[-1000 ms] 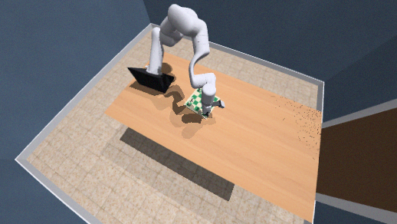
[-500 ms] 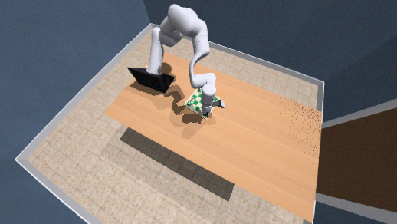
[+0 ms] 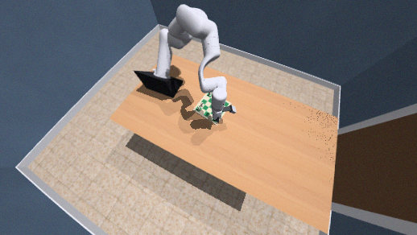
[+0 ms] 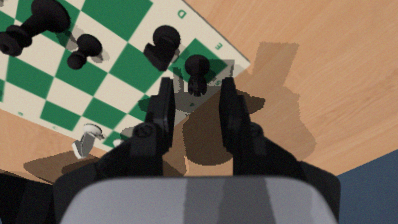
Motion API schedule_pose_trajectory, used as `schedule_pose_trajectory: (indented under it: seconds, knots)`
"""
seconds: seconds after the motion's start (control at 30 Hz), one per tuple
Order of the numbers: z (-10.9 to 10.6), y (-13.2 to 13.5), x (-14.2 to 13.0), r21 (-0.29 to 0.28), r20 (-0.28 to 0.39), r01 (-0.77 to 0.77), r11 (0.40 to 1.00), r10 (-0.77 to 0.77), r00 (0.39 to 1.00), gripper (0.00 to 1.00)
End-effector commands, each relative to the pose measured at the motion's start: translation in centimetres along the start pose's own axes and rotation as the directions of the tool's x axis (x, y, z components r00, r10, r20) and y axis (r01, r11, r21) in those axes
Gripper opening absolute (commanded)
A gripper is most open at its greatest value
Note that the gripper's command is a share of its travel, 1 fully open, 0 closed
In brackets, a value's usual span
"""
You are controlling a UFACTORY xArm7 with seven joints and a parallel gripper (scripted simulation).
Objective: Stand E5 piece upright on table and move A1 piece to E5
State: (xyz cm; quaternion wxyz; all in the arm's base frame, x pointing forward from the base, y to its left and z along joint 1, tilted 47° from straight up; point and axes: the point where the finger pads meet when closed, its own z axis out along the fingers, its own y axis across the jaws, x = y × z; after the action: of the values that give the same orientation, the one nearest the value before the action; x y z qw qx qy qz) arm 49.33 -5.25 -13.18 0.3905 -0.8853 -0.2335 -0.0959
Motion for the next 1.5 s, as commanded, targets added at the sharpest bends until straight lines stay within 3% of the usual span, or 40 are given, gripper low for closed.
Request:
schedule_pose_trajectory:
  seconds: [0.0, 0.3, 0.8, 1.47]
  knots:
    - [-0.3, 0.2, 0.0, -0.005, -0.002, 0.000, 1.000, 0.000, 1.000, 0.37]
    - [0.1, 0.2, 0.0, -0.005, -0.002, 0.000, 1.000, 0.000, 1.000, 0.37]
    - [2.6, 0.2, 0.0, -0.005, -0.002, 0.000, 1.000, 0.000, 1.000, 0.37]
    - [2.8, 0.2, 0.0, -0.005, -0.002, 0.000, 1.000, 0.000, 1.000, 0.37]
